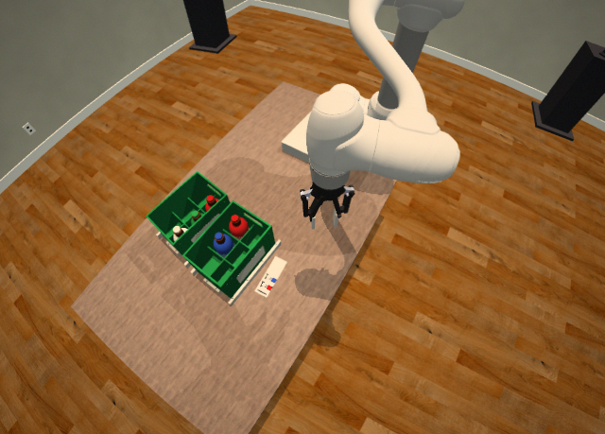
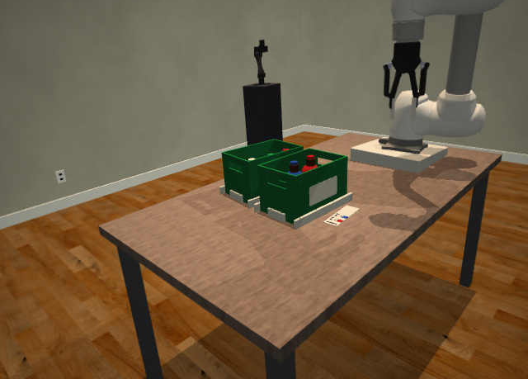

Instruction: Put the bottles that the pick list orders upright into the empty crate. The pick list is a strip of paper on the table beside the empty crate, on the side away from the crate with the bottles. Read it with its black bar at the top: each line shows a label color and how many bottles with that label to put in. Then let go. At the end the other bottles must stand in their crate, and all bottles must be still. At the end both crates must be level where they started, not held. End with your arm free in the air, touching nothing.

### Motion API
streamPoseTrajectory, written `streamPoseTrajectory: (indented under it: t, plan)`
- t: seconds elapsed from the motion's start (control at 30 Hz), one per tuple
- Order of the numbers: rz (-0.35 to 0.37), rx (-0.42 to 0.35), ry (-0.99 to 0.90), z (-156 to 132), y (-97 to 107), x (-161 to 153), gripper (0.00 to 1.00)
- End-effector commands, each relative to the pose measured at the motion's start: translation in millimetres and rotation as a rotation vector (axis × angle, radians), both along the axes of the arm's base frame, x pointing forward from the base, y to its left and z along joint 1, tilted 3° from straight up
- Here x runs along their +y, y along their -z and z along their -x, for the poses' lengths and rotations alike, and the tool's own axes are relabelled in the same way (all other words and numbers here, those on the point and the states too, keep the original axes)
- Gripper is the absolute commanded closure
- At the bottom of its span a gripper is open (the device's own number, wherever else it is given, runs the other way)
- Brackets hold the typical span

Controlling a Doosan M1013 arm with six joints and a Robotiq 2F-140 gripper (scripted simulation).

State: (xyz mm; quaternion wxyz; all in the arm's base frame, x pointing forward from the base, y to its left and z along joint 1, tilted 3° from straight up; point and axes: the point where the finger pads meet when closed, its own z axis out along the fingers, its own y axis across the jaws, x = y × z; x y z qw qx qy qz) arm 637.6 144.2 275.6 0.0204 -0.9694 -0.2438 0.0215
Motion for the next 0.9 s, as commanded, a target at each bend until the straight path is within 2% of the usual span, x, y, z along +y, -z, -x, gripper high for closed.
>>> streamPoseTrajectory:
  t: [0.0, 0.63, 0.87]
  plan:
    - [0.000, 0.000, 0.000, 4, -5, 14, 0.62]
    - [0.000, 0.000, 0.000, 26, -31, 92, 0.62]
    - [0.000, 0.000, 0.000, 26, -31, 92, 0.62]
